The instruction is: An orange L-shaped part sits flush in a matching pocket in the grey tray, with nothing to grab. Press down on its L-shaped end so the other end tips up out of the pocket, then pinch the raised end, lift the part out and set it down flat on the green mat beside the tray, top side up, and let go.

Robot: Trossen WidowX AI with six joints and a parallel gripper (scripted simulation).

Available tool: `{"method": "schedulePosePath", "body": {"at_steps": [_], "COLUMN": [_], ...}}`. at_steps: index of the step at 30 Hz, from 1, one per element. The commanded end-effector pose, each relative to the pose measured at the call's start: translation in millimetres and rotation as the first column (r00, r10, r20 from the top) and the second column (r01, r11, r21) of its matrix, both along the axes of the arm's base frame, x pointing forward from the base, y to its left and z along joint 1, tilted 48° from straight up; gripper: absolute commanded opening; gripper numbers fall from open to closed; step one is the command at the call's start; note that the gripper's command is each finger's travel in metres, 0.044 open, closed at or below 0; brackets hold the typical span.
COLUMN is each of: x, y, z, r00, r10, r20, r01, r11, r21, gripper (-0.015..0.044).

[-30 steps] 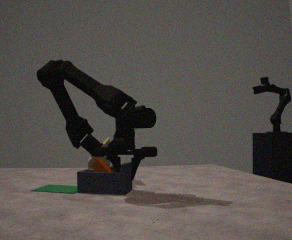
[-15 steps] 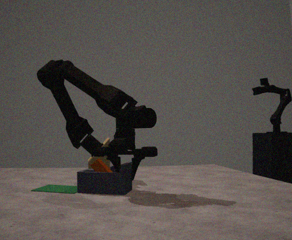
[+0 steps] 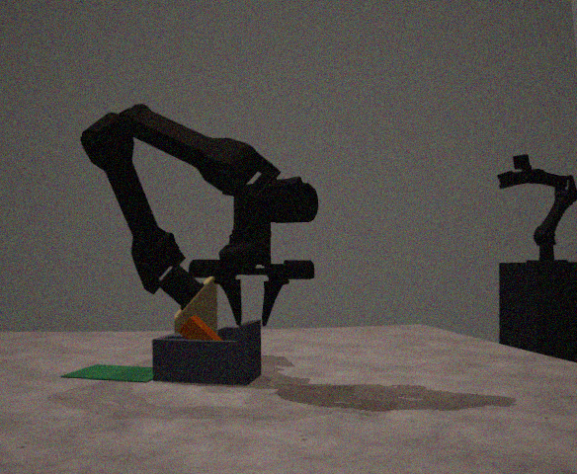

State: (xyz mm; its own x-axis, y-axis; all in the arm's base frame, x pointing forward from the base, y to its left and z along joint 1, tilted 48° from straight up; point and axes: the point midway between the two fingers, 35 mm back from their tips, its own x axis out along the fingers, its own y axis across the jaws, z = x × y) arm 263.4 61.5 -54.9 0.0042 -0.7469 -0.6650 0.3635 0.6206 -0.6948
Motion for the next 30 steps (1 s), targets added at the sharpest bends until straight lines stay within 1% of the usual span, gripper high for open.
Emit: {"method": "schedulePosePath", "body": {"at_steps": [1, 30], "x": [-3.4, -2.5], "y": [38.3, 38.0], "z": [42.5, 41.7], "r00": [1.000, 1.000], "r10": [0.000, 0.013], "r20": [0.016, 0.018], "r01": [0.000, -0.013], "r11": [1.000, 1.000], "r21": [0.013, 0.011], "gripper": [0.0180, 0.0180]}}
